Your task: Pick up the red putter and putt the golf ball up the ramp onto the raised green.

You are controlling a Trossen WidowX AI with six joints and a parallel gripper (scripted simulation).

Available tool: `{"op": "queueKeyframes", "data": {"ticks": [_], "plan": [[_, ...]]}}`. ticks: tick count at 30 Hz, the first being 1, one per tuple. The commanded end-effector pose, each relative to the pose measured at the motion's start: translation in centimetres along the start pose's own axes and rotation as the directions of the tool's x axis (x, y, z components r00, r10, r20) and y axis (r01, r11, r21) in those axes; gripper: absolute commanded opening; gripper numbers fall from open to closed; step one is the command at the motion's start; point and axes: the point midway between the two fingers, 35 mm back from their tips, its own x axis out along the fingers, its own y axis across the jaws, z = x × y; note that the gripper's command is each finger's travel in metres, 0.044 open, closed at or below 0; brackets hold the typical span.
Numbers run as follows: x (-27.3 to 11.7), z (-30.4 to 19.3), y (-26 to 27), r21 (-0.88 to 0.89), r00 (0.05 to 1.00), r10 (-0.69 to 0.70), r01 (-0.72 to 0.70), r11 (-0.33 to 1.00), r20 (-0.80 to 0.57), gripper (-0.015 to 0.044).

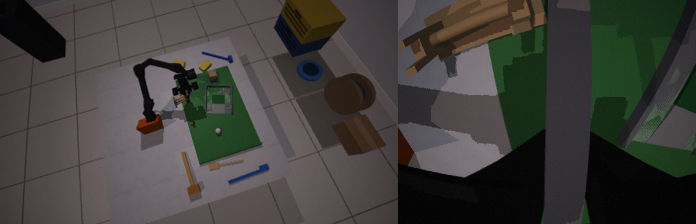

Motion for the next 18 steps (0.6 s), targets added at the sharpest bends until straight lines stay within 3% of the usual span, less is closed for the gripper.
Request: {"op": "queueKeyframes", "data": {"ticks": [1, 18], "plan": [[0.1, -2.2, -1.6, 0.054, 0.997, -0.014, 0.018, 0.998, -0.075, 0.0000], [0.7, -13.8, -6.7, 0.272, 0.919, 0.005, 0.112, 0.956, -0.394, 0.0000]]}}
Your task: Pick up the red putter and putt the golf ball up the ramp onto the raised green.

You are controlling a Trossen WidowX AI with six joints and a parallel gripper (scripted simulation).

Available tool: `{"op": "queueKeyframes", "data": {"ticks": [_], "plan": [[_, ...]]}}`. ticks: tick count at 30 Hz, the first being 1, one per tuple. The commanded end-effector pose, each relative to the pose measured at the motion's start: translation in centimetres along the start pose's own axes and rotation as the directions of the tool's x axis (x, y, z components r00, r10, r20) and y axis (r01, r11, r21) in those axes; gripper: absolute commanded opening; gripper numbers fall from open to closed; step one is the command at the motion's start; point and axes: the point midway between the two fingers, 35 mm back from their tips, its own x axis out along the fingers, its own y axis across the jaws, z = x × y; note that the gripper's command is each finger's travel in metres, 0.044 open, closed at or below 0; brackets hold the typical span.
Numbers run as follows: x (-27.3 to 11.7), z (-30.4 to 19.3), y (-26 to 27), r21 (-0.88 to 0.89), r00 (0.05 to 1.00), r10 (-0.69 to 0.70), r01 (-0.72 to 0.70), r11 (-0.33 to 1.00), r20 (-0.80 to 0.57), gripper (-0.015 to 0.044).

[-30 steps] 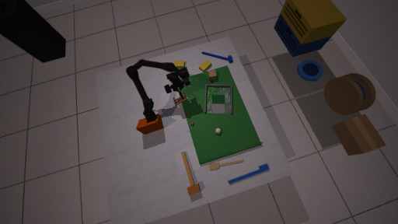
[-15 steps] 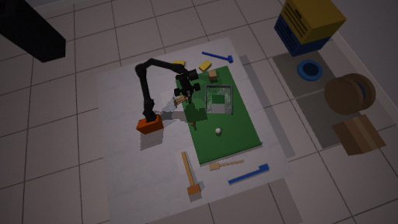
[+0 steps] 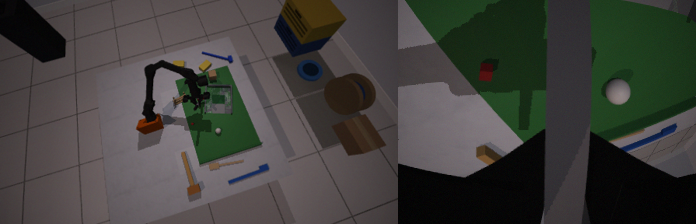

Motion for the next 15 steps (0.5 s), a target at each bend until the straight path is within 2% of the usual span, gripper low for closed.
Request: {"op": "queueKeyframes", "data": {"ticks": [1, 15], "plan": [[1.0, -2.2, -1.5, 0.056, 0.997, -0.007, 0.012, 0.998, -0.074, 0.0000], [5.0, -9.7, -5.3, 0.219, 0.940, 0.015, 0.063, 0.974, -0.341, 0.0000]]}}
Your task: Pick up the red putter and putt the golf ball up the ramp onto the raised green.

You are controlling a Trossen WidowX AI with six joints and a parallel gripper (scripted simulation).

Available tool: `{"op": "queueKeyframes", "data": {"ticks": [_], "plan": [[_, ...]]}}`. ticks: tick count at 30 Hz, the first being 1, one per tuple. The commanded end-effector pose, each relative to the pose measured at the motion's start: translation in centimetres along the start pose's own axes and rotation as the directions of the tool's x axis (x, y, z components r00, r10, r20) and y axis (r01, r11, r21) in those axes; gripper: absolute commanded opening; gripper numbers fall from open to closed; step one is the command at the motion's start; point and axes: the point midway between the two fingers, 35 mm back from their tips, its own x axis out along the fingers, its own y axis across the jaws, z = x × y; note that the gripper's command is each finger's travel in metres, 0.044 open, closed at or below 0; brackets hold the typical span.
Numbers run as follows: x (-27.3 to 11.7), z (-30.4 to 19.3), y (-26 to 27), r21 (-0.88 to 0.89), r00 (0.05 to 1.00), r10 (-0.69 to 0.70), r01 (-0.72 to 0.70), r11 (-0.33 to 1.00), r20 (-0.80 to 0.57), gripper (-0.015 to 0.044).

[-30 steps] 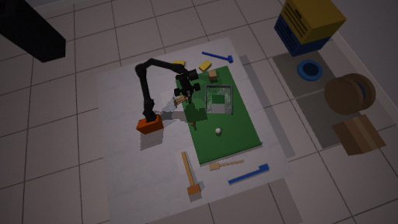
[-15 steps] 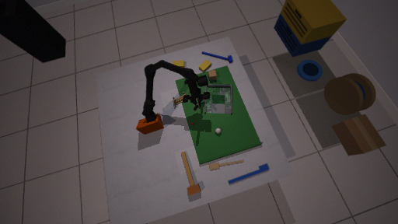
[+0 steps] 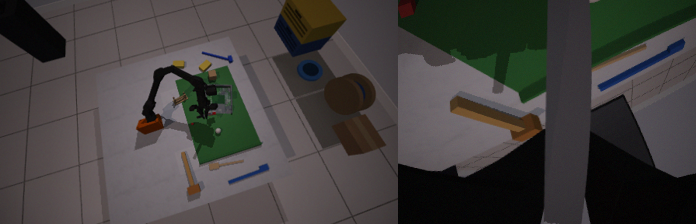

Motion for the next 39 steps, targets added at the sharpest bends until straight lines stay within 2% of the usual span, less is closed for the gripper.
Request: {"op": "queueKeyframes", "data": {"ticks": [1, 19, 24, 30, 39], "plan": [[1.5, -1.5, -1.2, 0.049, 0.997, -0.010, 0.013, 0.999, -0.075, 0.0000], [8.1, -7.8, -5.4, 0.143, 0.914, -0.014, 0.079, 0.987, -0.405, 0.0000], [8.4, -7.6, -5.3, 0.144, 0.913, -0.014, 0.079, 0.986, -0.408, 0.0000], [10.6, -5.1, -4.0, 0.144, 0.913, -0.013, 0.078, 0.987, -0.407, 0.0000], [11.0, -4.6, -3.8, 0.144, 0.914, -0.013, 0.078, 0.987, -0.406, 0.0000]]}}
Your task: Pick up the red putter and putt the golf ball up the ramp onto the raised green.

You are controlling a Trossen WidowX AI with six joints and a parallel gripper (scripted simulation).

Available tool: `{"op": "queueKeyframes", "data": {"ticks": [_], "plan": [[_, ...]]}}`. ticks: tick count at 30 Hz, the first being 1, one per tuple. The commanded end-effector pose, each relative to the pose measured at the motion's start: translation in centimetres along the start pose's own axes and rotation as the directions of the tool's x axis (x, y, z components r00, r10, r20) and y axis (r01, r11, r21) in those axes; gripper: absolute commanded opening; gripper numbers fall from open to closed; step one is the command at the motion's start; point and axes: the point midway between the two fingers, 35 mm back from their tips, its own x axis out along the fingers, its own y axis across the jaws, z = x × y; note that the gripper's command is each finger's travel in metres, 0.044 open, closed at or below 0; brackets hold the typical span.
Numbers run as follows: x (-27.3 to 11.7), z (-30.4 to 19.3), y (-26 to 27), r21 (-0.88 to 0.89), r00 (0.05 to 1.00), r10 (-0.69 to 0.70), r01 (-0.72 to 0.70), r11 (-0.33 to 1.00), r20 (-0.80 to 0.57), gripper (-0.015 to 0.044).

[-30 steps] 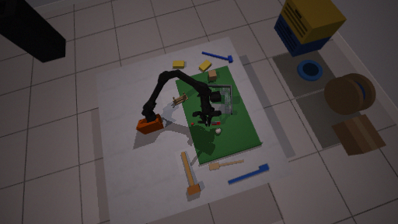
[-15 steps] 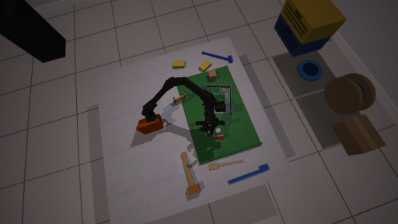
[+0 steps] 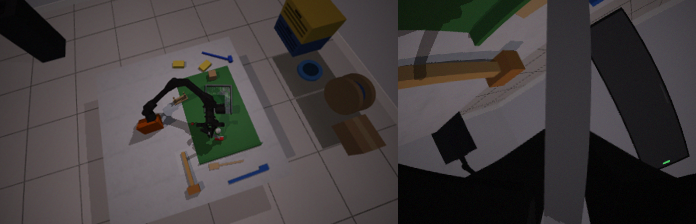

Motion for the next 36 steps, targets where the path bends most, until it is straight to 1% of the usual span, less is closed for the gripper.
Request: {"op": "queueKeyframes", "data": {"ticks": [1, 15, 26, 33, 36], "plan": [[0.1, 0.3, 0.1, 0.009, 1.000, -0.006, 0.006, 1.000, 0.000, 0.0000], [0.7, 2.2, 1.2, 0.009, 1.000, -0.005, 0.005, 1.000, 0.001, 0.0000], [0.6, 2.0, 1.1, 0.003, 1.000, -0.004, 0.004, 1.000, -0.001, 0.0000], [3.4, 1.4, 0.9, 0.009, 1.000, -0.006, 0.006, 1.000, 0.000, 0.0000], [3.6, 1.4, 0.9, 0.010, 1.000, -0.006, 0.006, 1.000, 0.000, 0.0000]]}}
